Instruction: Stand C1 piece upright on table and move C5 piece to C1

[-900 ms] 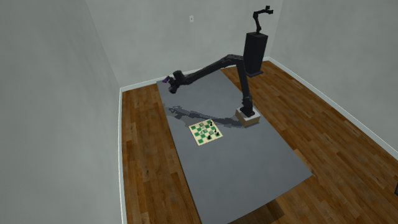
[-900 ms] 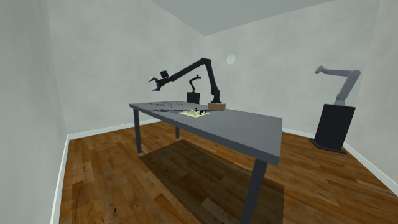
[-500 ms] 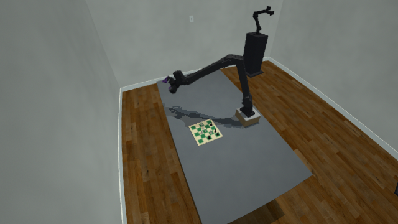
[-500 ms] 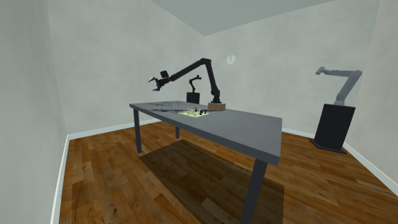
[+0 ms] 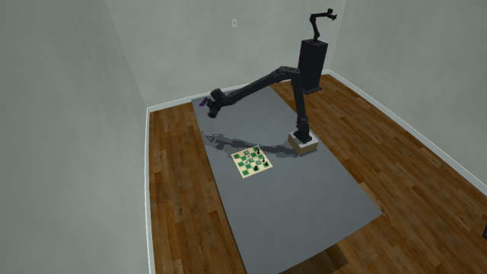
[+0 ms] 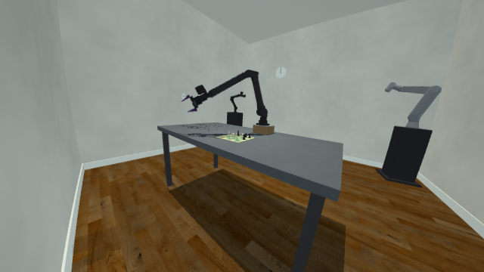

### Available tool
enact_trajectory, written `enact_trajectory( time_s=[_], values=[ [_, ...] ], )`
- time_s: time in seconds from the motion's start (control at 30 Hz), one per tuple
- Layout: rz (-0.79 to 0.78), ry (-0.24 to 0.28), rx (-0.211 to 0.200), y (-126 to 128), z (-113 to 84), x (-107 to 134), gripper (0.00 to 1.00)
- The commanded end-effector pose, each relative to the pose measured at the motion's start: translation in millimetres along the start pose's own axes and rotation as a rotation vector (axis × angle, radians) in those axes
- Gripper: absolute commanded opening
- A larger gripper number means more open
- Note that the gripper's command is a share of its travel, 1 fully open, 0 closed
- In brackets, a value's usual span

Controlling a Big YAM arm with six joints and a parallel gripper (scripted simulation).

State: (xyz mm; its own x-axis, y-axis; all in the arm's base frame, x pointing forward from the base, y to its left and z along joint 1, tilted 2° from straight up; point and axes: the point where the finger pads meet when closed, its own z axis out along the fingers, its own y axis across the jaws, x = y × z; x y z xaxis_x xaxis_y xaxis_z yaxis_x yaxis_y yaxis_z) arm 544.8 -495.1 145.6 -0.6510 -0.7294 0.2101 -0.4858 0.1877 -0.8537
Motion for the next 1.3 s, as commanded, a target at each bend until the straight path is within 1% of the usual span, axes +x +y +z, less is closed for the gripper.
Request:
enact_trajectory(
  time_s=[0.0, 0.03, 0.07, 0.1, 0.2, 0.27, 0.3, 0.33, 0.37, 0.4, 0.43, 0.47, 0.5, 0.53, 0.57, 0.6, 0.63, 0.67, 0.7, 0.77, 0.8, 0.83, 0.87, 0.93, 1.0, 1.07, 1.13, 1.2, 1.27],
  values=[
    [0.056, -0.086, -0.016, -18.4, -29.1, -55.8, 1.00],
    [0.078, -0.132, -0.075, -7.3, -41.1, -84.4, 1.00],
    [0.078, -0.132, -0.075, -7.5, -42.1, -86.4, 1.00],
    [0.101, -0.178, -0.143, 5.8, -57.2, -115.9, 1.00],
    [0.101, -0.178, -0.143, 5.7, -58.9, -118.7, 1.00],
    [0.140, -0.258, -0.303, 38.7, -103.7, -183.1, 1.00],
    [0.140, -0.258, -0.303, 38.7, -103.7, -183.1, 1.00],
    [0.154, -0.288, -0.392, 56.2, -126.4, -208.0, 1.00],
    [0.154, -0.288, -0.392, 57.7, -131.1, -212.3, 1.00],
    [0.165, -0.308, -0.483, 75.3, -153.5, -232.1, 1.00],
    [0.164, -0.306, -0.482, 77.7, -160.8, -237.7, 1.00],
    [0.170, -0.318, -0.573, 95.6, -184.9, -254.6, 1.00],
    [0.170, -0.316, -0.573, 97.8, -192.0, -259.2, 1.00],
    [0.171, -0.318, -0.660, 116.2, -219.4, -274.3, 1.00],
    [0.171, -0.318, -0.660, 117.6, -223.6, -276.4, 1.00],
    [0.168, -0.310, -0.740, 136.1, -254.3, -289.0, 1.00],
    [0.168, -0.310, -0.740, 136.1, -254.3, -289.0, 1.00],
    [0.162, -0.295, -0.813, 152.9, -283.0, -297.4, 1.00],
    [0.154, -0.275, -0.875, 167.7, -308.9, -302.6, 1.00],
    [0.154, -0.275, -0.875, 167.7, -308.9, -302.6, 1.00],
    [0.146, -0.254, -0.927, 180.1, -331.3, -305.2, 1.00],
    [0.137, -0.233, -0.968, 190.1, -349.9, -306.1, 1.00],
    [0.130, -0.214, -1.000, 197.7, -364.5, -306.0, 1.00],
    [0.119, -0.189, -1.037, 206.8, -382.1, -305.0, 1.00],
    [0.115, -0.180, -1.046, 209.4, -387.3, -304.3, 1.00],
    [0.120, -0.146, -1.075, 220.6, -375.3, -299.2, 1.00],
    [0.120, -0.146, -1.073, 219.8, -375.5, -299.0, 1.00],
    [0.131, -0.160, -1.056, 211.1, -379.3, -297.9, 1.00],
    [0.124, -0.168, -1.051, 210.4, -382.7, -300.5, 1.00]
  ],
)
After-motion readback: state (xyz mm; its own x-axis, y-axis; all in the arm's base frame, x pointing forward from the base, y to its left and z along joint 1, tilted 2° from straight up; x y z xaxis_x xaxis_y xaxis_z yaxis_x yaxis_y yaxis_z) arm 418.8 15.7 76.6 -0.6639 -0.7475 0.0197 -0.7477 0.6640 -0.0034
